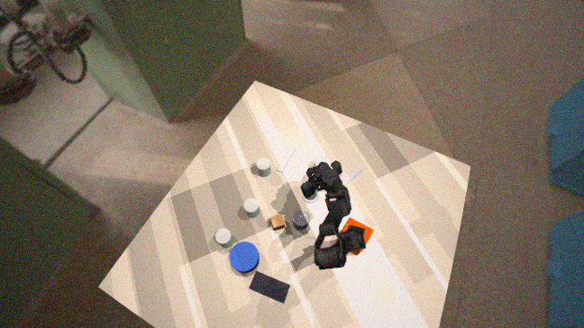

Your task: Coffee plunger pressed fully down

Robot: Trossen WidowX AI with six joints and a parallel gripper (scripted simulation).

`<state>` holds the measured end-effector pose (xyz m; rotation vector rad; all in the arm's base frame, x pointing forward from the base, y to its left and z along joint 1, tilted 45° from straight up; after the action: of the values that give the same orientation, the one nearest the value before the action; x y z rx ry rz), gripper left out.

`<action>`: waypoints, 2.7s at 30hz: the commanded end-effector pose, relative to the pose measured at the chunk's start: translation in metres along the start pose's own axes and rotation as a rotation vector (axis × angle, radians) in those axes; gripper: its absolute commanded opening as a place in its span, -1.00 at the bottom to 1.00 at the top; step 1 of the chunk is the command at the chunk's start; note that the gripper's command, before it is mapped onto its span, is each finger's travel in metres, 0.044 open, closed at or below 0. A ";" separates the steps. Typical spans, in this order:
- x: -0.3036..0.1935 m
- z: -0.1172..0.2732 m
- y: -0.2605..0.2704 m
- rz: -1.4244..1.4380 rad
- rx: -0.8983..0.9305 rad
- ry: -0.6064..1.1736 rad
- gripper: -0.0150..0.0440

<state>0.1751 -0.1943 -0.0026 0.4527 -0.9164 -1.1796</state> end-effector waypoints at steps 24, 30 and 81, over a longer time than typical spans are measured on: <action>-0.023 -0.023 -0.004 -0.030 -0.015 0.044 -0.07; -0.021 -0.023 -0.005 -0.030 -0.015 0.044 -0.07; 0.031 0.048 0.012 -0.026 -0.013 0.046 1.00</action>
<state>0.1485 -0.2114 0.0384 0.4750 -0.8608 -1.2017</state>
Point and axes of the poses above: the point midway between the two fingers, 35 mm back from their tips, its own z axis back along the fingers, its own y axis across the jaws, x = y × z, the point moved 4 cm from there along z, back along the fingers, and after that the axes turned 13 degrees about -z, right-handed, at the moved point
